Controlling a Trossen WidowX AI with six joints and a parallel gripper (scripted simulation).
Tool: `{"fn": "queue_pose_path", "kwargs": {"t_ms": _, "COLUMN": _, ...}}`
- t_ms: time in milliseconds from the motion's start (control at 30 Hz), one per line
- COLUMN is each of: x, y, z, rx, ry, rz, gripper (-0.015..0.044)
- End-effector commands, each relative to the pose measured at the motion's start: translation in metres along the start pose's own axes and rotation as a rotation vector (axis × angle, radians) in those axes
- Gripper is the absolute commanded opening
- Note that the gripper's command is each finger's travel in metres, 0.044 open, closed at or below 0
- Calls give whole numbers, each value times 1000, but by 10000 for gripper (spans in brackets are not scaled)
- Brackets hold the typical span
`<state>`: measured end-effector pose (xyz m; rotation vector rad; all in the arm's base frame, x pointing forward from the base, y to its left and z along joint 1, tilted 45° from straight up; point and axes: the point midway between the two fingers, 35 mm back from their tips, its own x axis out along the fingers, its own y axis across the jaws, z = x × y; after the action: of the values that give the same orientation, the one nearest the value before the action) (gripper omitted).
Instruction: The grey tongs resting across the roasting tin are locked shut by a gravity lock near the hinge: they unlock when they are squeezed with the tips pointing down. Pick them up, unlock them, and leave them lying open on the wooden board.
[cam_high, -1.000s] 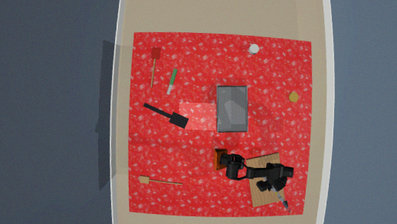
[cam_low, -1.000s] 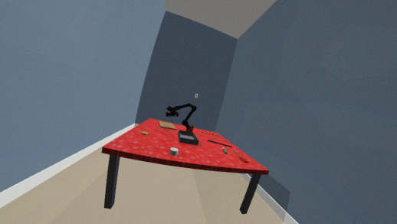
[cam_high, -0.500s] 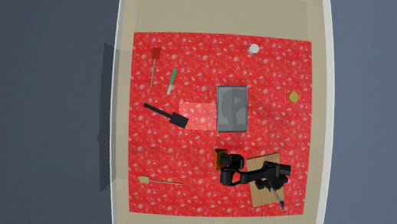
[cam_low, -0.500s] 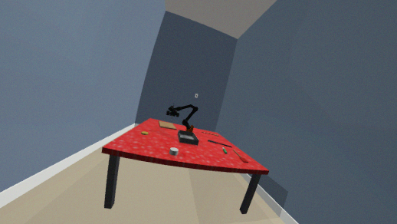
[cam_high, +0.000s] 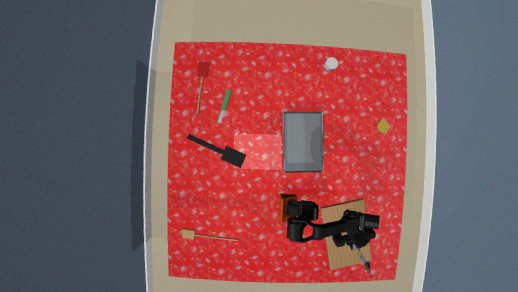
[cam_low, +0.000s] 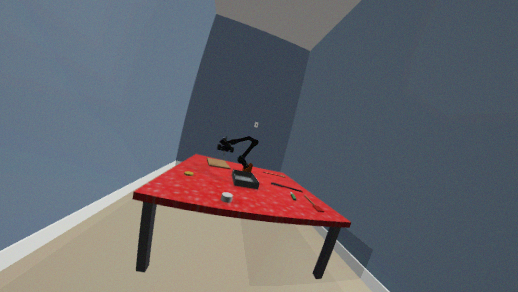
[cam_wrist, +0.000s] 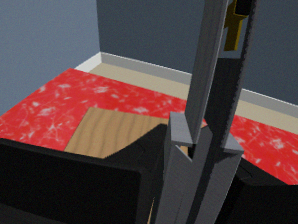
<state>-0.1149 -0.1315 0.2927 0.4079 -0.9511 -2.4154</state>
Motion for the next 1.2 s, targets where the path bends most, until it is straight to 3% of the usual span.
{"fn": "queue_pose_path", "kwargs": {"t_ms": 0, "x": 0, "y": -1, "z": 2, "rx": 10, "ry": -9, "rz": -3, "gripper": -150}}
{"fn": "queue_pose_path", "kwargs": {"t_ms": 533, "x": 1, "y": 0, "z": 1, "rx": -23, "ry": 7, "rz": -8, "gripper": -150}}
{"fn": "queue_pose_path", "kwargs": {"t_ms": 1167, "x": 17, "y": 2, "z": -18, "rx": -342, "ry": 235, "rz": -96, "gripper": -150}}
